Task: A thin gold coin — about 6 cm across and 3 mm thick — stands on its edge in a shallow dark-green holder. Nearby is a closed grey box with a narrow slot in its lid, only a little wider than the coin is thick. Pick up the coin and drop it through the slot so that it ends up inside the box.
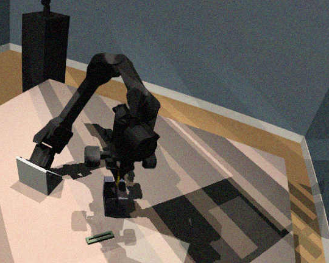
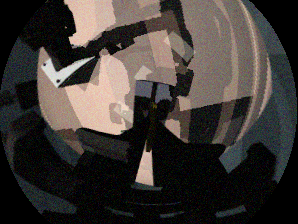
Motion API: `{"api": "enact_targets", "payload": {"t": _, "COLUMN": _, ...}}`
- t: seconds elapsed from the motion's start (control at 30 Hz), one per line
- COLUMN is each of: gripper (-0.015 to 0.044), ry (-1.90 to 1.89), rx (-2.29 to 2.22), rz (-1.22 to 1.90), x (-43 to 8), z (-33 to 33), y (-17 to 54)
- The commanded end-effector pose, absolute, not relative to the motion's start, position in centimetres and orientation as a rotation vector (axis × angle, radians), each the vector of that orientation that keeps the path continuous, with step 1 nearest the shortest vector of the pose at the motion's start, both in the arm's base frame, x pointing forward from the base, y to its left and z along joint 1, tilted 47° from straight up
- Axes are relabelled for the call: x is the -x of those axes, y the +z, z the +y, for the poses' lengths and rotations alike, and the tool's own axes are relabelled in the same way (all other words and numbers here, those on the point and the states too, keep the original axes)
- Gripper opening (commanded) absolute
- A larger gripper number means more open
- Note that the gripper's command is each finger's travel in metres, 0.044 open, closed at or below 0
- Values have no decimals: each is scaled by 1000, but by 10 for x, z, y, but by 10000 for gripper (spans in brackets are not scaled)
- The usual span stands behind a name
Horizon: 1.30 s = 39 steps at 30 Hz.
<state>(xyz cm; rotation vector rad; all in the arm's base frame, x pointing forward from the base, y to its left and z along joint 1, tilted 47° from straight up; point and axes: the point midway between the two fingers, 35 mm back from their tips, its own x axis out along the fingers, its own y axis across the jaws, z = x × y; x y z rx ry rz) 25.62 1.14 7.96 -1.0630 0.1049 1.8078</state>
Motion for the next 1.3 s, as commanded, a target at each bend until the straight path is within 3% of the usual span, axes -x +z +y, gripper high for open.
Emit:
{"api": "enact_targets", "payload": {"t": 0.0, "gripper": 0, "ry": 1805, "rx": 1051, "rz": 112, "x": -255, "z": 14, "y": 78}}
{"api": "enact_targets", "payload": {"t": 1.13, "gripper": 0, "ry": 1805, "rx": 1053, "rz": 109, "x": -253, "z": 23, "y": 69}}
{"api": "enact_targets", "payload": {"t": 1.27, "gripper": 105, "ry": 1807, "rx": 1061, "rz": 106, "x": -254, "z": 21, "y": 70}}
